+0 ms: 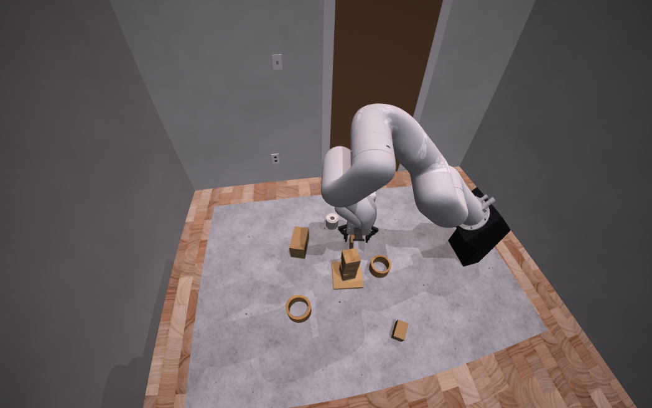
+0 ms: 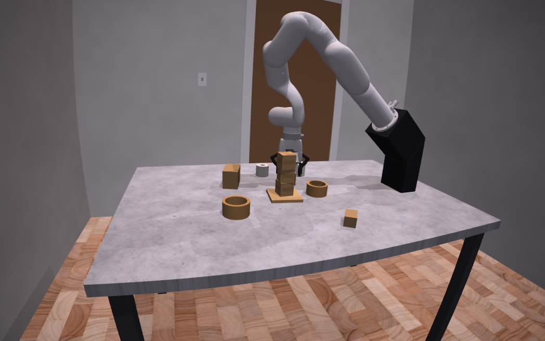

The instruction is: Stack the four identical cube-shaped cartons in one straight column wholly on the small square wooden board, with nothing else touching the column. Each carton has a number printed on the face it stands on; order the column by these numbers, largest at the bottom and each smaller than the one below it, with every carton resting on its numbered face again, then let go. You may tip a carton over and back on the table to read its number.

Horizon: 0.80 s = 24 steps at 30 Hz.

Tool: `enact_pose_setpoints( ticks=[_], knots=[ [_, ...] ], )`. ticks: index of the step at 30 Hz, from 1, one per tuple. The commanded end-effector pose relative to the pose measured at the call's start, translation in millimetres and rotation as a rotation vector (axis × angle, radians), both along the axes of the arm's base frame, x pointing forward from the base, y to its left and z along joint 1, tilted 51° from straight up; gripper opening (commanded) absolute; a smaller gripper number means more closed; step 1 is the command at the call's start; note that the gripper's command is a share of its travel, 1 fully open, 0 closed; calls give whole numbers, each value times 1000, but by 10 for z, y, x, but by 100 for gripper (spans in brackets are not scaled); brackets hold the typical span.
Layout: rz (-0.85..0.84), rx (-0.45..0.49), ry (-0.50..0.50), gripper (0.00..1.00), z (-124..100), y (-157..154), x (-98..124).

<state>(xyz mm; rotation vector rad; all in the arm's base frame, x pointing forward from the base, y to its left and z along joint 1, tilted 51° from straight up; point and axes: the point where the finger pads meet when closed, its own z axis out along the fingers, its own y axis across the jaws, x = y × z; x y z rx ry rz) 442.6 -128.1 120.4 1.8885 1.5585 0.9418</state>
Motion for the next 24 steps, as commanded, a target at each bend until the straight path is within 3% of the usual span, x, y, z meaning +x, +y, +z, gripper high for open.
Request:
enact_pose_setpoints(
  ticks=[1,24],
  knots=[
    [-1,-1,-1,100,-11,-2,18],
    [-1,-1,-1,100,-44,0,53]
  ],
)
